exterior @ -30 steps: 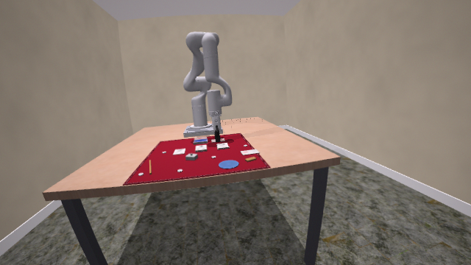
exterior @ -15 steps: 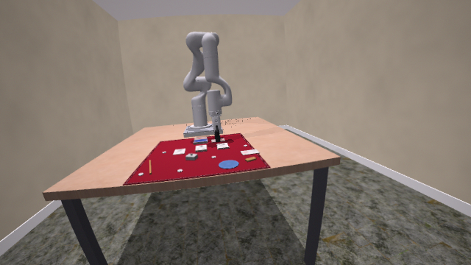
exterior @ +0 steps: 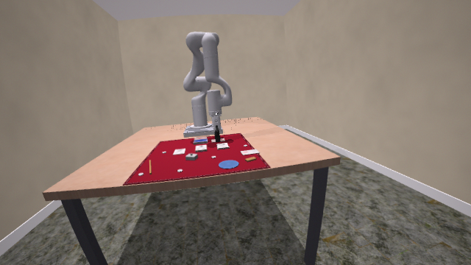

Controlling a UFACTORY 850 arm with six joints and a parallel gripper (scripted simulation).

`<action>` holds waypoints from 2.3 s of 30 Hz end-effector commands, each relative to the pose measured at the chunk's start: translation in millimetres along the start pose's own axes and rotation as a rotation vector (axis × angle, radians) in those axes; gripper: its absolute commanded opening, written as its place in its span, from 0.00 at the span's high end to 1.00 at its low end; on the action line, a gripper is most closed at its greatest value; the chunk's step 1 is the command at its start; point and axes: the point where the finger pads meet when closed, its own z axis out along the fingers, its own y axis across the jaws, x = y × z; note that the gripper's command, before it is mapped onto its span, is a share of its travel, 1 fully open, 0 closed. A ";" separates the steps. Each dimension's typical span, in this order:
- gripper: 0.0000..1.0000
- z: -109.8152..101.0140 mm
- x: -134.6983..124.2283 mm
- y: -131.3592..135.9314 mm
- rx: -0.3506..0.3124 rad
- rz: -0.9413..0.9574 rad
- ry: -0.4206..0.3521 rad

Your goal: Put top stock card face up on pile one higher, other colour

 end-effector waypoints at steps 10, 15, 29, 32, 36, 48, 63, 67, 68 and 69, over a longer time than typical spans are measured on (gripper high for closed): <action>0.27 -0.3 -0.2 -0.7 0.001 0.000 0.000; 0.27 -0.3 -0.2 -0.7 0.001 0.000 0.000; 0.27 -0.3 -0.2 -0.7 0.001 0.000 0.000; 0.27 -0.3 -0.2 -0.7 0.001 0.000 0.000; 0.27 -0.3 -0.2 -0.7 0.001 0.000 0.000; 0.32 -0.3 -0.2 -0.7 0.001 0.000 0.000; 0.32 -0.3 -0.2 -0.7 0.001 0.000 0.000; 0.32 -0.3 -0.2 -0.7 0.001 0.000 0.000; 0.32 -0.3 -0.2 -0.7 0.001 0.000 0.000; 0.32 -0.3 -0.2 -0.7 0.001 0.000 0.000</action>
